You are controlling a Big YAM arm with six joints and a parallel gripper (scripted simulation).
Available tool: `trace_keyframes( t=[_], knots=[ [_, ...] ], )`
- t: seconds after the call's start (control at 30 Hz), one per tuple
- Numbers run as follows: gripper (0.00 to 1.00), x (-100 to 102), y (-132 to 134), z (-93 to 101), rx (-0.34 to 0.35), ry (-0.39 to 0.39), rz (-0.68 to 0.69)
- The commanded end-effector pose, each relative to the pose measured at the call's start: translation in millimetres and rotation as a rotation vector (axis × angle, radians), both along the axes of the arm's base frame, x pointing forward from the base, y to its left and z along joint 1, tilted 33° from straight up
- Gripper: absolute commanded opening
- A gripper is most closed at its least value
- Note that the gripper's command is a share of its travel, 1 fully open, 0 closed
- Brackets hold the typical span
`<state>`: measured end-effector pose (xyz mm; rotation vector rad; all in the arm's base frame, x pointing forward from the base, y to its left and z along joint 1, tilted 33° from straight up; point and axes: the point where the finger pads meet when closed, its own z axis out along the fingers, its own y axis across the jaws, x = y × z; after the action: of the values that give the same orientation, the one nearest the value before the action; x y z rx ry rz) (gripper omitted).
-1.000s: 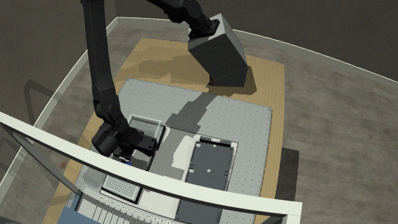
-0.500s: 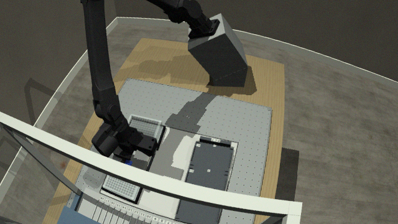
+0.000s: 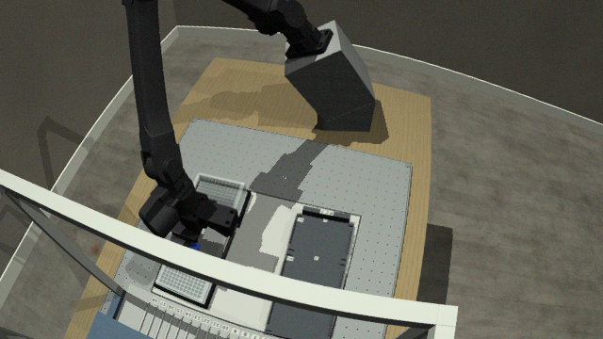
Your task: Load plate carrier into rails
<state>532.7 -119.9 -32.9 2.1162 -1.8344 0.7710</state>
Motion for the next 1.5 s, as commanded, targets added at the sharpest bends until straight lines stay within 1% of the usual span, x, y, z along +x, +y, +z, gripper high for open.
trace_keyframes(
  t=[0.0,0.3,0.33,0.57,0.8,0.87,0.9,0.93,1.37,1.43,1.47],
  knots=[
    [0.0,10.0,3.7,10.7,0.001,-0.023,0.005],
    [0.0,10.0,3.7,10.7,0.001,-0.023,0.005],
    [0.0,19.2,13.5,28.2,0.001,-0.052,0.012],
    [0.0,0.1,23.7,33.3,0.002,-0.023,0.012],
    [0.0,-5.7,33.1,48.1,0.003,-0.022,0.012],
    [0.0,-5.7,33.1,48.1,0.003,-0.022,0.012],
    [0.0,-8.7,33.1,41.2,0.004,-0.004,0.01],
    [0.0,-7.1,35.8,52.4,0.003,-0.022,0.012],
    [0.0,-15.9,52.6,80.0,0.004,-0.022,0.012],
    [0.0,-15.9,52.6,80.0,0.004,-0.022,0.012],
    [0.0,-21.2,37.7,61.1,0.004,0.014,-0.017]
  ],
)
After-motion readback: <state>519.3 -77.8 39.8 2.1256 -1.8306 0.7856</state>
